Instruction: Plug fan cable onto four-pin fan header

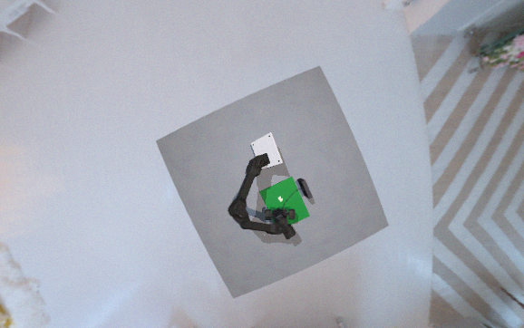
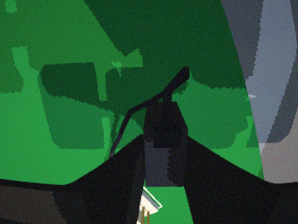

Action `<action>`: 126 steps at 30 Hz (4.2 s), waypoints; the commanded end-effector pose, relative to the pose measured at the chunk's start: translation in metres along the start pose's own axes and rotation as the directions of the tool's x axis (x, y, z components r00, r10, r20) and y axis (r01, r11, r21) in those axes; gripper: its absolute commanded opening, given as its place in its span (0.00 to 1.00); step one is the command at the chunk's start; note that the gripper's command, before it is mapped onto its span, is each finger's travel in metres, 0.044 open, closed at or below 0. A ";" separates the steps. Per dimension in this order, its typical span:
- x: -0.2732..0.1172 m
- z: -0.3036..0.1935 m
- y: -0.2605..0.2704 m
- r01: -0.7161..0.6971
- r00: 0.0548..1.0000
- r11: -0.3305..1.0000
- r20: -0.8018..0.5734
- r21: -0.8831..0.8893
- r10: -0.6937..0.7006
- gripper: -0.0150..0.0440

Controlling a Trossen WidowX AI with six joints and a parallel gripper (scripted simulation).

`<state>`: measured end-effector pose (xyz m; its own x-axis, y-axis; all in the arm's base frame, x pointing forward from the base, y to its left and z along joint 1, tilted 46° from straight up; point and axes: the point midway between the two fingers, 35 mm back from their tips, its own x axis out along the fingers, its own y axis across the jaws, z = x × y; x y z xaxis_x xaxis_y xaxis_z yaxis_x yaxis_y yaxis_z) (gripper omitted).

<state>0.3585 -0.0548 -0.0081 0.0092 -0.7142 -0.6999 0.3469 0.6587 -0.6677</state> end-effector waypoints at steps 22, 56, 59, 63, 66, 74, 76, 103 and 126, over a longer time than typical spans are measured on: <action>-0.042 -0.008 0.007 -0.001 1.000 0.876 0.023 -0.482 0.013 0.25; -0.042 -0.033 0.013 0.023 1.000 -0.115 0.022 -0.993 0.015 0.25; -0.042 -0.035 0.013 0.024 1.000 -0.218 0.022 -0.976 0.015 0.25; -0.041 -0.038 0.013 0.025 1.000 -0.351 0.021 -0.936 0.015 0.25; -0.041 -0.041 0.014 0.026 1.000 -0.447 0.021 -0.894 0.015 0.25; -0.041 -0.046 0.015 0.026 1.000 -0.675 0.021 -0.737 0.015 0.25; -0.041 -0.048 0.015 0.025 1.000 -0.725 0.021 -0.688 0.015 0.25; -0.040 -0.068 0.016 0.010 1.000 -0.984 0.020 0.179 0.014 0.25; -0.040 -0.071 0.021 0.000 1.000 -0.827 0.020 0.563 0.013 0.25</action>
<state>0.2943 0.0016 -0.0115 0.0326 -0.7141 -0.6993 0.2261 -0.6763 0.7011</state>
